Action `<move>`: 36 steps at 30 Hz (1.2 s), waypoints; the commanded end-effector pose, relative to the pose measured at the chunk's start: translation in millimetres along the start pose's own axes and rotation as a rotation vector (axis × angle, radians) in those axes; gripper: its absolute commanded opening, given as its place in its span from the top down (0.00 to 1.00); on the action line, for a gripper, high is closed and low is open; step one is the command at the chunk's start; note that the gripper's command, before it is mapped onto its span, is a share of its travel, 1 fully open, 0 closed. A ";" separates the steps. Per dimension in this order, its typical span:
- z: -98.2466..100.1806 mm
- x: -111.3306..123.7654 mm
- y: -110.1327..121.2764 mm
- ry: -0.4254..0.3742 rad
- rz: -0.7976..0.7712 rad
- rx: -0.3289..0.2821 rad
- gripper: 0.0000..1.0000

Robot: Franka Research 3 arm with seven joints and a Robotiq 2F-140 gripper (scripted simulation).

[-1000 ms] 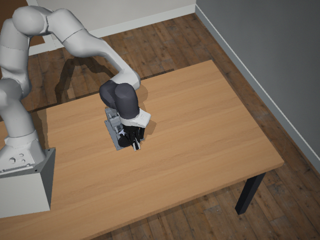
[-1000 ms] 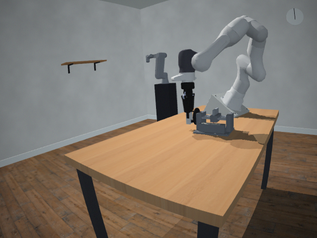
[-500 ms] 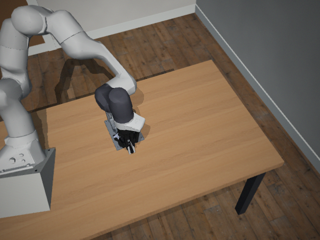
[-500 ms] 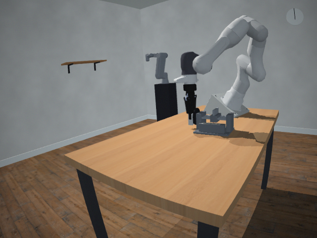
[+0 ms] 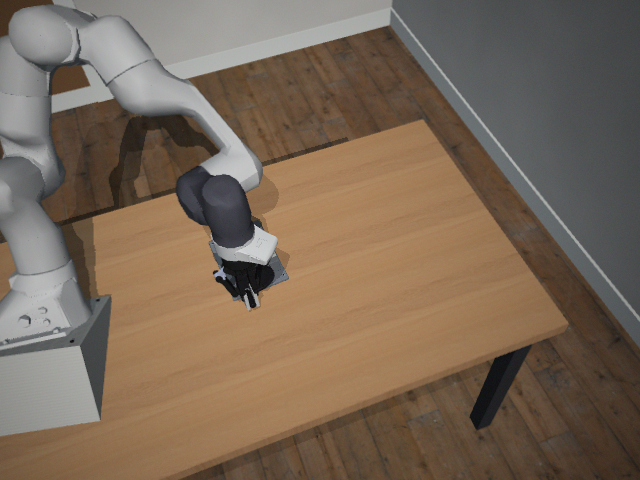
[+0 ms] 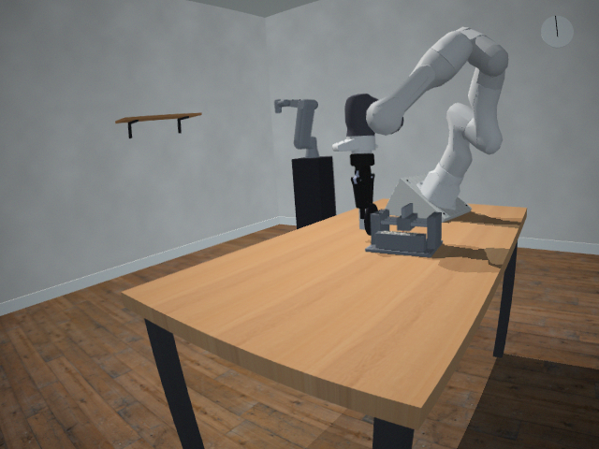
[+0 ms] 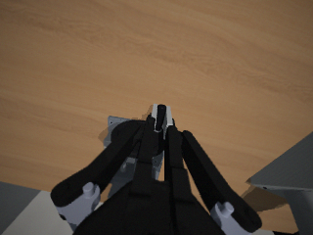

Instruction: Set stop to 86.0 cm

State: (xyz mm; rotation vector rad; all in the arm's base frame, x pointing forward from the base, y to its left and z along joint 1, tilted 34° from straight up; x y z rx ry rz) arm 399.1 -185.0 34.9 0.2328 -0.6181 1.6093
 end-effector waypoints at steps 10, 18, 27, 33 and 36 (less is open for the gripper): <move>34.2 0.6 3.6 -0.004 0.009 0.001 0.96; 48.0 -1.3 -7.1 -0.004 0.009 0.001 0.96; 54.8 -4.1 -23.8 -0.004 0.009 0.001 0.96; 54.9 -5.4 -31.2 -0.004 0.009 0.001 0.96; 53.9 -6.3 -36.8 -0.004 0.009 0.001 0.96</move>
Point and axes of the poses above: the point where the finger pads meet when closed, its own z axis back along the fingers, its own y axis across the jaws, x = y × z, the point moved 5 cm from there along z, back along the fingers, and after that the axes turned 10 degrees about z, right-handed, at the moved point
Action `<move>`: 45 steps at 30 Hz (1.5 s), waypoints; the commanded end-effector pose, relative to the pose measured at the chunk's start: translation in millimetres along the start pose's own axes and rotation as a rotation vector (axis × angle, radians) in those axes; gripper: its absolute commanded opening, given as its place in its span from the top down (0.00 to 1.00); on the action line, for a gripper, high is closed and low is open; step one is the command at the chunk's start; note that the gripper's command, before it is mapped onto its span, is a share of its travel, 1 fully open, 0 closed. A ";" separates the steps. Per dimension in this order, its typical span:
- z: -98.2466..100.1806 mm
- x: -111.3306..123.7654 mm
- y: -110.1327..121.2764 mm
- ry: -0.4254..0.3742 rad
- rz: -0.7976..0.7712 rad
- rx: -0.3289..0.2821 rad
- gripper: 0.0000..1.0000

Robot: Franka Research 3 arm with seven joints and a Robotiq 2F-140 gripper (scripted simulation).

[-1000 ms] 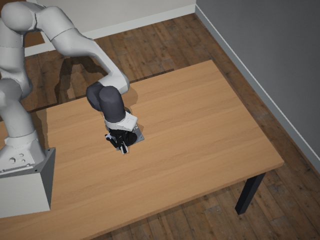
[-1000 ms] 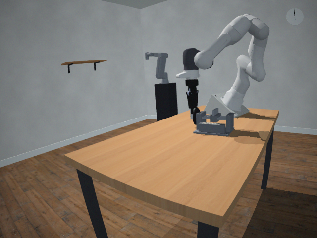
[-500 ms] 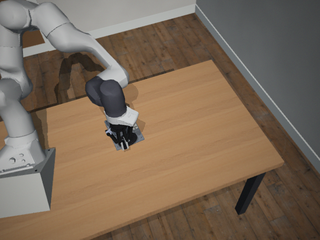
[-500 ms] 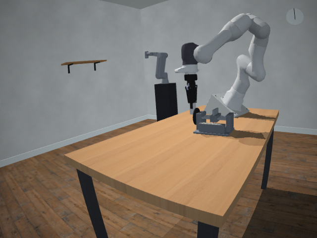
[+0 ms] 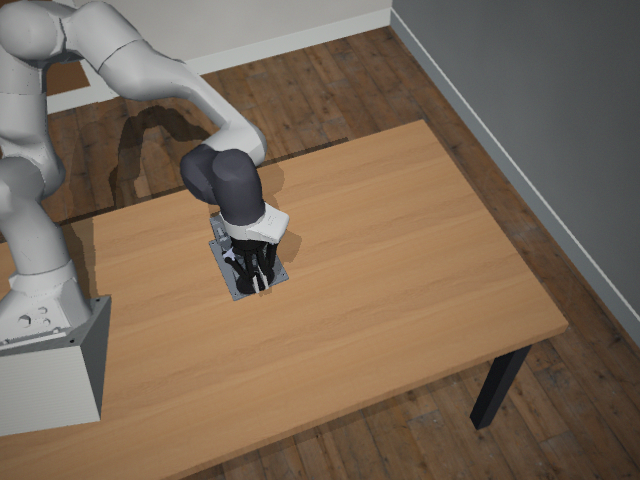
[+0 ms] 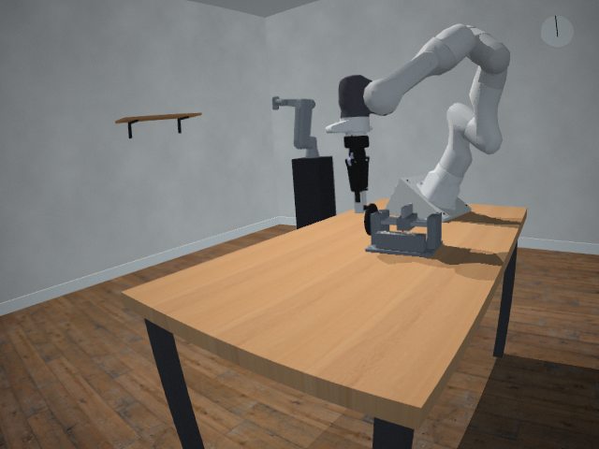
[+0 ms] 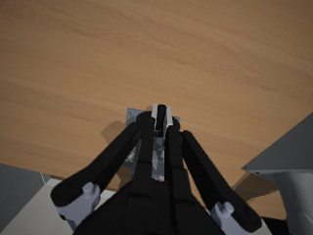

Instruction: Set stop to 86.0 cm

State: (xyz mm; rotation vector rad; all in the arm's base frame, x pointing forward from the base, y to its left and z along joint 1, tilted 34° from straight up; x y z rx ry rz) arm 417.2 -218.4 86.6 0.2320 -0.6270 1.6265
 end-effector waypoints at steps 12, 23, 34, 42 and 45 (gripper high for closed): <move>-17.0 -4.5 -27.1 0.002 -0.009 0.001 0.96; -35.9 -5.7 -33.0 0.002 -0.009 0.001 0.96; -58.9 -4.3 -25.4 0.002 -0.009 0.001 0.96; -67.8 -2.4 -15.2 0.002 -0.009 0.001 0.96; -69.4 -1.8 -11.6 0.002 -0.009 0.001 0.96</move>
Point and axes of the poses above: the point where the finger pads meet when closed, its own z axis back along the fingers, its own y axis across the jaws, x = y × z, the point moved 5 cm from there along z, back along the fingers, and after that the axes turned 10 degrees about z, right-handed, at the moved point
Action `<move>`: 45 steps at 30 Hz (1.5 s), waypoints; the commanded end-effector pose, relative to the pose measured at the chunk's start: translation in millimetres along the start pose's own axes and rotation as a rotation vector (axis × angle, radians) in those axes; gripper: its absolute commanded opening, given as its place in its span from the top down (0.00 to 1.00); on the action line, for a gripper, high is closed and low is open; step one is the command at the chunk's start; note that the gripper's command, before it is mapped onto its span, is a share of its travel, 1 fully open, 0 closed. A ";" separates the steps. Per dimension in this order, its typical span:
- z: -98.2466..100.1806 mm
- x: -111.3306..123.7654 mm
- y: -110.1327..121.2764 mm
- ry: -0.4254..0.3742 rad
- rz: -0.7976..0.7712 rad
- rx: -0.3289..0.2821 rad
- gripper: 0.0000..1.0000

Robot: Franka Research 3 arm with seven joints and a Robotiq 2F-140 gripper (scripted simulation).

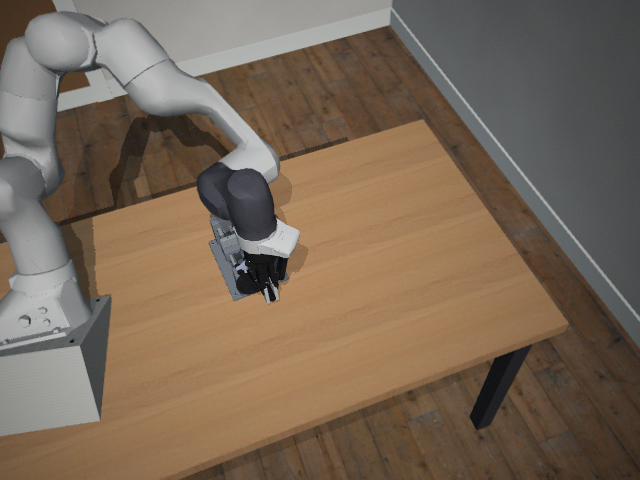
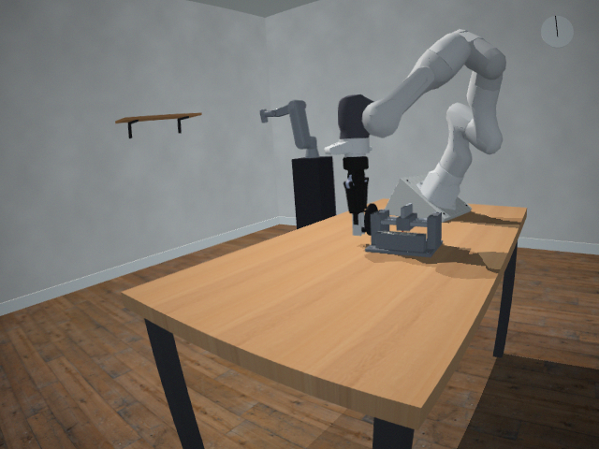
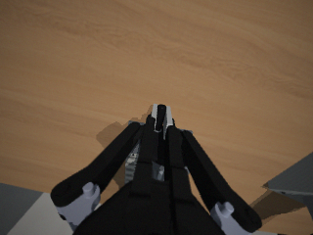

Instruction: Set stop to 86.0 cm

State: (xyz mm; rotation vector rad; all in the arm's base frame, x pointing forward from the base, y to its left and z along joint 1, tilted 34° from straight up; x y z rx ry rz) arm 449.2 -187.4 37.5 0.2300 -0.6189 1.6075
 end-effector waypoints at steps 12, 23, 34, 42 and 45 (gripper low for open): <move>-8.5 3.1 18.3 -0.005 0.010 0.003 0.96; -8.2 4.4 26.2 -0.005 0.010 0.003 0.96; -6.2 5.7 33.7 -0.005 0.010 0.003 0.96; -4.7 6.1 36.8 -0.005 0.010 0.003 0.96; -4.1 6.4 38.0 -0.005 0.010 0.003 0.96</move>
Point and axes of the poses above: the point where the finger pads meet when closed, its own z axis back along the fingers, its own y axis across the jaws, x = y × z, the point moved 5 cm from there along z, back along the fingers, and after that the axes turned 10 degrees about z, right-handed, at the moved point
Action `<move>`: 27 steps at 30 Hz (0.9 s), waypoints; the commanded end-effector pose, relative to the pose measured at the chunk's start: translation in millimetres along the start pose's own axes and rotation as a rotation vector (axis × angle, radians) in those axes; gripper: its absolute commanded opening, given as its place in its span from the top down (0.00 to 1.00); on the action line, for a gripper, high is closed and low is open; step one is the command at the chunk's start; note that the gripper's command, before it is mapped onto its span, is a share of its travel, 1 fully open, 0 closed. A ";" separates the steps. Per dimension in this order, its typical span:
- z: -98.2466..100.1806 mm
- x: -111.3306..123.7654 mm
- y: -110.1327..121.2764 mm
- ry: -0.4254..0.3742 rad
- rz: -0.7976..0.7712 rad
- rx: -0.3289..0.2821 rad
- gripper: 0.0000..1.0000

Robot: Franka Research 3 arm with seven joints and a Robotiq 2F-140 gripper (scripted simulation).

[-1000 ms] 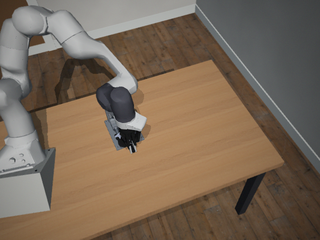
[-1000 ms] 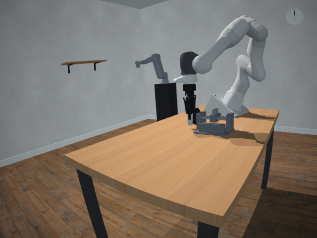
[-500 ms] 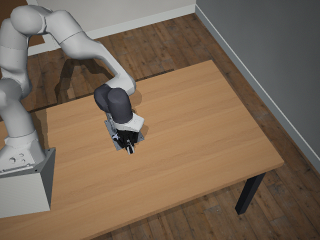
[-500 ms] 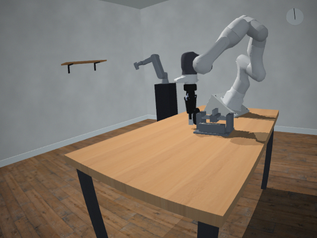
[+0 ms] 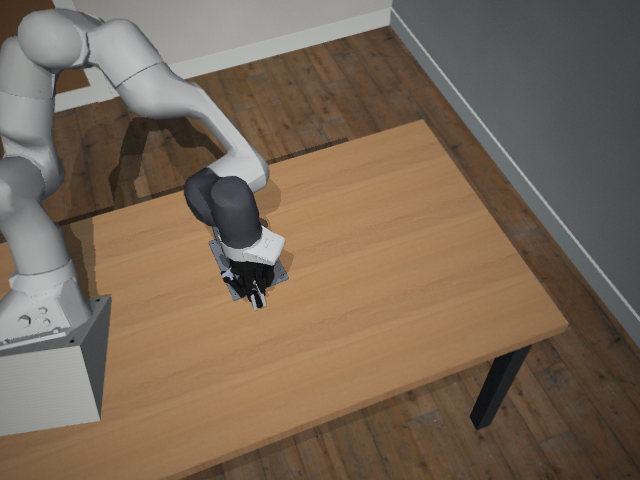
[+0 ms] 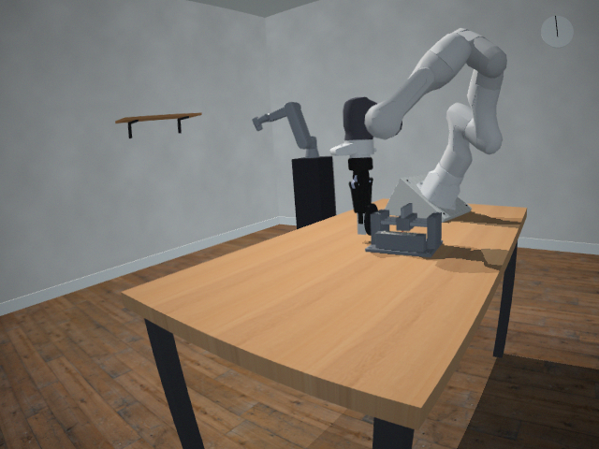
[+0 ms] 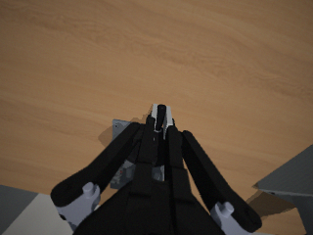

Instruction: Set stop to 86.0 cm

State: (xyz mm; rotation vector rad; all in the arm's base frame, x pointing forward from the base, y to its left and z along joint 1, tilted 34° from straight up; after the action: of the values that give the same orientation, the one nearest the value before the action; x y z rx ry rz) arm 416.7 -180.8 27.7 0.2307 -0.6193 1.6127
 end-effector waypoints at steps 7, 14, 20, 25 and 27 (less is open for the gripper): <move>2.3 1.2 6.7 -0.004 0.005 0.002 0.96; 3.2 1.4 8.0 -0.004 0.005 0.002 0.96; 4.0 1.6 9.0 -0.004 0.005 0.002 0.96; 4.4 1.7 9.5 -0.004 0.005 0.002 0.96; 4.4 1.7 9.6 -0.004 0.005 0.002 0.96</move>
State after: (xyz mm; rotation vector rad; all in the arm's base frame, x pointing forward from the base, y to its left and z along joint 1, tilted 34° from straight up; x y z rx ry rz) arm 409.6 -181.7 29.4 0.2296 -0.6198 1.6132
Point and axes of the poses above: the point where the finger pads meet when closed, its own z axis back along the fingers, its own y axis across the jaws, x = y × z, the point moved 5 cm from there along z, back along the fingers, and after that the axes turned 10 degrees about z, right-handed, at the moved point
